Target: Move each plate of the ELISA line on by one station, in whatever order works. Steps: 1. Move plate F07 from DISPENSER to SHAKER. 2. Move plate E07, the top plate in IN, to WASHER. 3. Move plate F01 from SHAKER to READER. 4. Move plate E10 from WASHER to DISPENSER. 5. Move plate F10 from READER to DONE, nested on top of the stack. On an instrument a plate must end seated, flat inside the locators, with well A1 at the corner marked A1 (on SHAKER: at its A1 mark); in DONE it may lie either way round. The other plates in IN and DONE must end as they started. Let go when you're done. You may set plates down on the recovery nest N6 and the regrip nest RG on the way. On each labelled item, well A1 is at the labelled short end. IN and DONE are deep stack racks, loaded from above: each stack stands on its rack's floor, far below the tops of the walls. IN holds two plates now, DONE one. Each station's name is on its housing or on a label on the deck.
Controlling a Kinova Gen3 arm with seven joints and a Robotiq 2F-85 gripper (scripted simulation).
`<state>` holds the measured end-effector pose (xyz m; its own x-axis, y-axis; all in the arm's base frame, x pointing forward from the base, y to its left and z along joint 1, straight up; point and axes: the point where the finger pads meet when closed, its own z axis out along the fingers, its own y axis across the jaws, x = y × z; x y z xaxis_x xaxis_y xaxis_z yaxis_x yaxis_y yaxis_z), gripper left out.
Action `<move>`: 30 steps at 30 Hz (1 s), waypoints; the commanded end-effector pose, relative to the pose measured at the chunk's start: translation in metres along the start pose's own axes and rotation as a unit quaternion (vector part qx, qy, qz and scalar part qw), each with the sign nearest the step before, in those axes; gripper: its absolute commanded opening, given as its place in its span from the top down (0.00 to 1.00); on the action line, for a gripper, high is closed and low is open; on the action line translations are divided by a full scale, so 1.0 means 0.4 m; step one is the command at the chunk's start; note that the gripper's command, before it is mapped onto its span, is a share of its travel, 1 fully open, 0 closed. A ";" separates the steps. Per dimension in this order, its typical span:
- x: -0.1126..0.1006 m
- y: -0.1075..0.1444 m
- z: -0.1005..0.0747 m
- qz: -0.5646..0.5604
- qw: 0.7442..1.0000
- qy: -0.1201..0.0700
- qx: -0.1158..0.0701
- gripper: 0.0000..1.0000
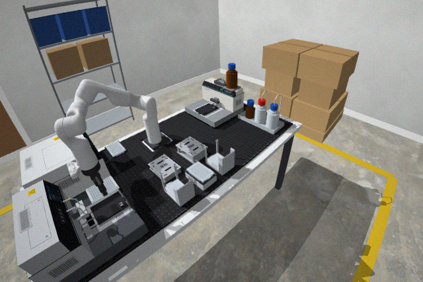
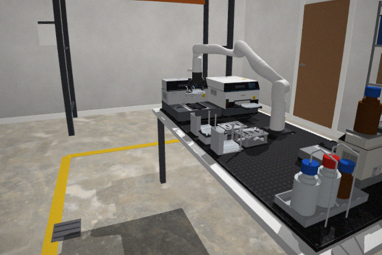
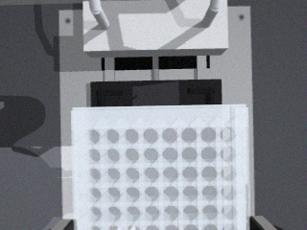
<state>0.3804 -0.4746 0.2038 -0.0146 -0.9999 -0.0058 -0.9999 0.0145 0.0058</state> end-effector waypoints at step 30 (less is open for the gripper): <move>-0.236 0.013 -0.003 0.001 1.000 0.002 0.001 0.06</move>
<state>0.3768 -0.3900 0.2042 -0.0158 -0.9999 -0.0053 -0.9999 0.0157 0.0056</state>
